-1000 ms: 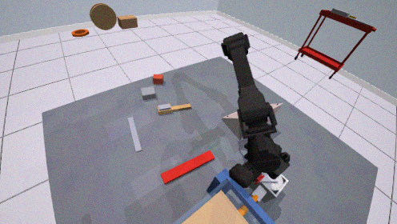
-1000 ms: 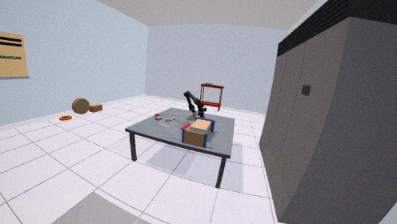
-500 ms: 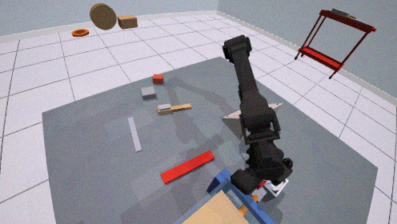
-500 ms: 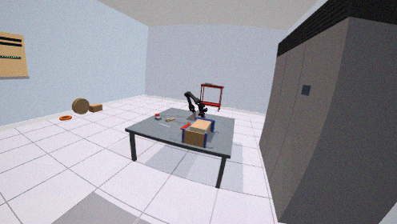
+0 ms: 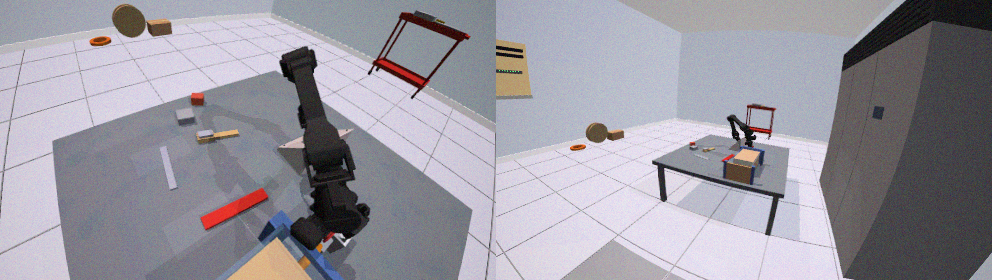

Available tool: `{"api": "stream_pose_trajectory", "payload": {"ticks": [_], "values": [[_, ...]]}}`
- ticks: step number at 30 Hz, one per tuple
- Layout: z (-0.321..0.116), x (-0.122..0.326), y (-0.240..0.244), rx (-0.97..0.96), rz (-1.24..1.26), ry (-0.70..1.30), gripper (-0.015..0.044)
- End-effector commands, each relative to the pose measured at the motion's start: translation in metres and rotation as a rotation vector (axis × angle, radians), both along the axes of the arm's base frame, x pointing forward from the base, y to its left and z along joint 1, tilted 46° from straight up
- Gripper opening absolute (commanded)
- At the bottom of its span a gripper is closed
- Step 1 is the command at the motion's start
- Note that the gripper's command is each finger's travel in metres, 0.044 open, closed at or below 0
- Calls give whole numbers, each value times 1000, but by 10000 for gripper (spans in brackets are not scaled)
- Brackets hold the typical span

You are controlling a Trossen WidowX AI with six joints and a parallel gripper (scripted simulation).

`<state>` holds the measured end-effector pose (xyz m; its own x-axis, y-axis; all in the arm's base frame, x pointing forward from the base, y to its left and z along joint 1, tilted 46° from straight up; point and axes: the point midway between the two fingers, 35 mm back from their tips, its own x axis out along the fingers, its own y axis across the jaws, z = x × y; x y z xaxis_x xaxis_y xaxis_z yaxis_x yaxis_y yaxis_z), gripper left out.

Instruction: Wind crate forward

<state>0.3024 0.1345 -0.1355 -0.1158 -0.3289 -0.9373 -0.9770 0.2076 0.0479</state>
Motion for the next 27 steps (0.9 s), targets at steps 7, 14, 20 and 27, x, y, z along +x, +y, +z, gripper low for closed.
{"api": "stream_pose_trajectory", "payload": {"ticks": [7, 14, 20, 27], "values": [[-14, 7, 13, 15, -2, -14, 0], [-19, 9, 19, 15, -2, -14, 0], [-24, 10, 24, 16, -2, -14, 0], [-29, 10, 29, 17, -2, -15, 0]]}}
